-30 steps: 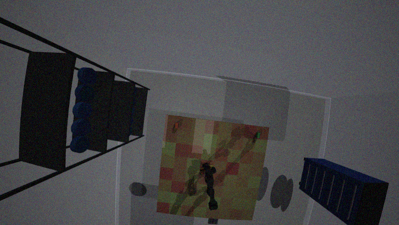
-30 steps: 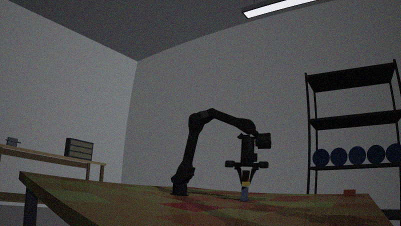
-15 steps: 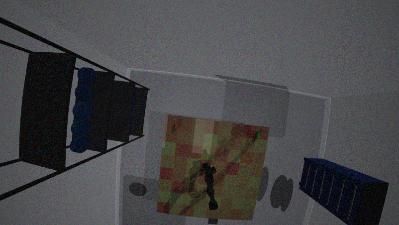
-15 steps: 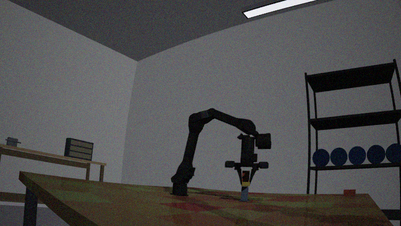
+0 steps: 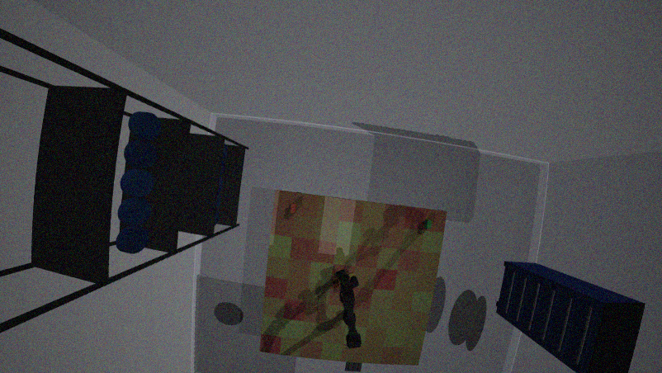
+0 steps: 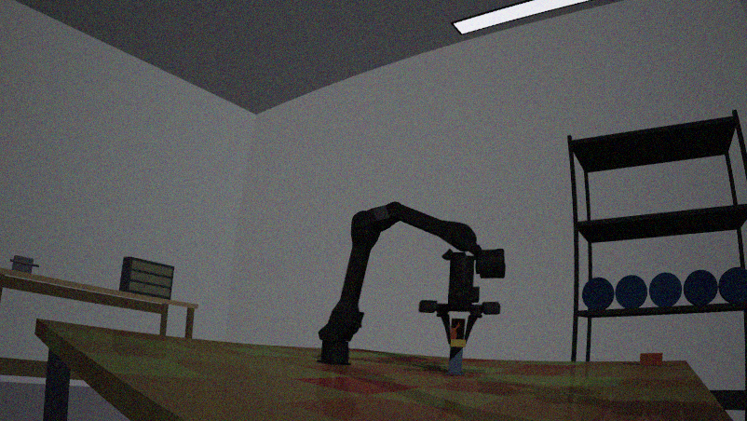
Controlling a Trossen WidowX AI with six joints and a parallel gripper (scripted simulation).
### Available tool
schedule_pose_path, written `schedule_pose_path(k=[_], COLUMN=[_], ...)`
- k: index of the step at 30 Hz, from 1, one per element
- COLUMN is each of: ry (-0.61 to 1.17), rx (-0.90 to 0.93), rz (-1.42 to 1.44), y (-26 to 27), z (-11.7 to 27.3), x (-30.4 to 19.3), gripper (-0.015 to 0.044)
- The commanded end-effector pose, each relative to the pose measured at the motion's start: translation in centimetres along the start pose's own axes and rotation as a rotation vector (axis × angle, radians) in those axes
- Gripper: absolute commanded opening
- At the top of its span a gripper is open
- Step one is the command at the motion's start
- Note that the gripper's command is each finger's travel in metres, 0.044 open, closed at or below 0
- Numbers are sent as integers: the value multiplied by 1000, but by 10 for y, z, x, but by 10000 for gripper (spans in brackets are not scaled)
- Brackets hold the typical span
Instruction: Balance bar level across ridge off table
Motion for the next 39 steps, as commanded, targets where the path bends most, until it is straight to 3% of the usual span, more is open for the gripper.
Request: schedule_pose_path(k=[1, 39], ry=[-3, -3], rx=[1, 1], rz=[-2, -2], y=[0, 0], z=[-1, -4], x=[0, 0], gripper=[0, 0])
Point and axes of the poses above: the point midway between the two fingers, 35 mm back from their tips, its own z axis back along the fingers, its own y axis across the jaws, x = y × z, the point moved 6 cm from there along z, back along the fingers
